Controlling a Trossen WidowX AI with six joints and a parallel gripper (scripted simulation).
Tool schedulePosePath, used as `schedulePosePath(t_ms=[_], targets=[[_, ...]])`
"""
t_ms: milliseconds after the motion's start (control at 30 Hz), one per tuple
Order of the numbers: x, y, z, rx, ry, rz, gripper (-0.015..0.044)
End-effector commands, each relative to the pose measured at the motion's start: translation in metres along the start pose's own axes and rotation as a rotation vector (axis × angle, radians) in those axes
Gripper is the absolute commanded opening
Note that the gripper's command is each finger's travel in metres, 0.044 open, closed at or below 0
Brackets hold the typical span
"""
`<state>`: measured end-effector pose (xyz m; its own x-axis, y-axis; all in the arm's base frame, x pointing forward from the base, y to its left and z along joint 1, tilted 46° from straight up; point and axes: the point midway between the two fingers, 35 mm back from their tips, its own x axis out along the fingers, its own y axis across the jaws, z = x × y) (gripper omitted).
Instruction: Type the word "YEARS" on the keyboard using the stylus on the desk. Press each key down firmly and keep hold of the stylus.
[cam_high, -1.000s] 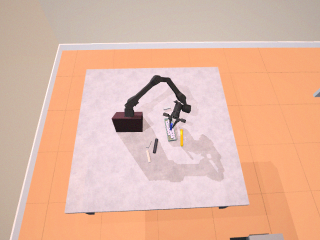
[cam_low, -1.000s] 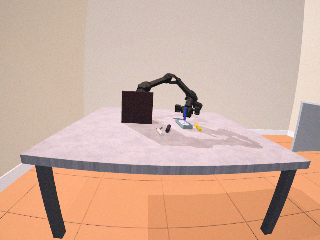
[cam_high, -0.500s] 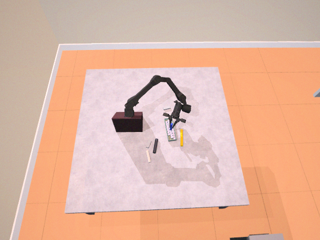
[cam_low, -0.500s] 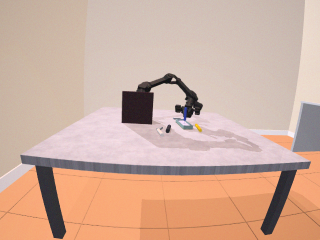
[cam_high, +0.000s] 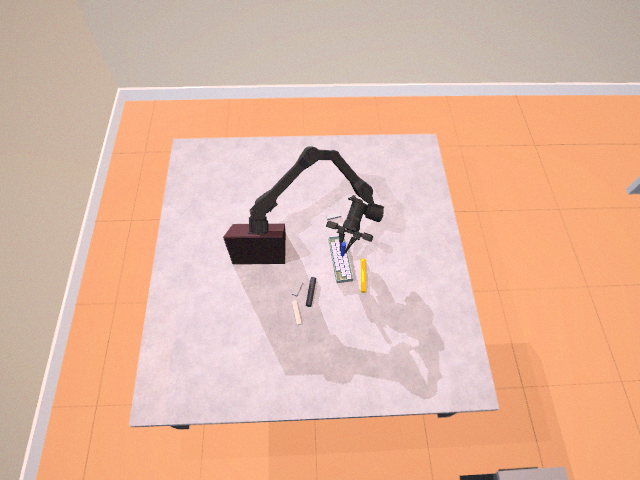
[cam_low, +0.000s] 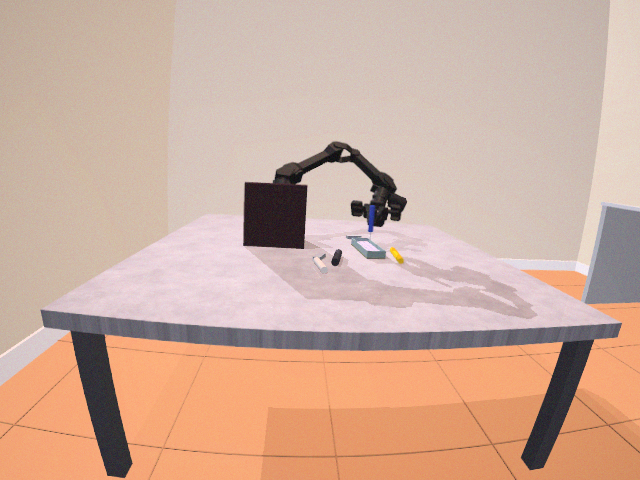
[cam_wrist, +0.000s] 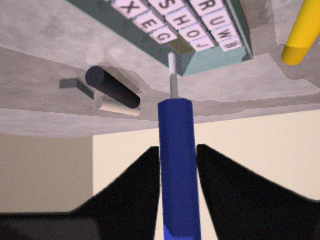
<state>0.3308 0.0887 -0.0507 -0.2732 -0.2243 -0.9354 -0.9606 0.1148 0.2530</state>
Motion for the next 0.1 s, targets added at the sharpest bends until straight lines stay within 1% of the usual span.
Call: schedulePosePath(t_ms=[0, 67], targets=[[0.0001, -0.0004, 0.0002, 0.001, 0.0, -0.001, 0.0081], [0.0001, -0.0004, 0.0002, 0.001, 0.0, -0.001, 0.0081]])
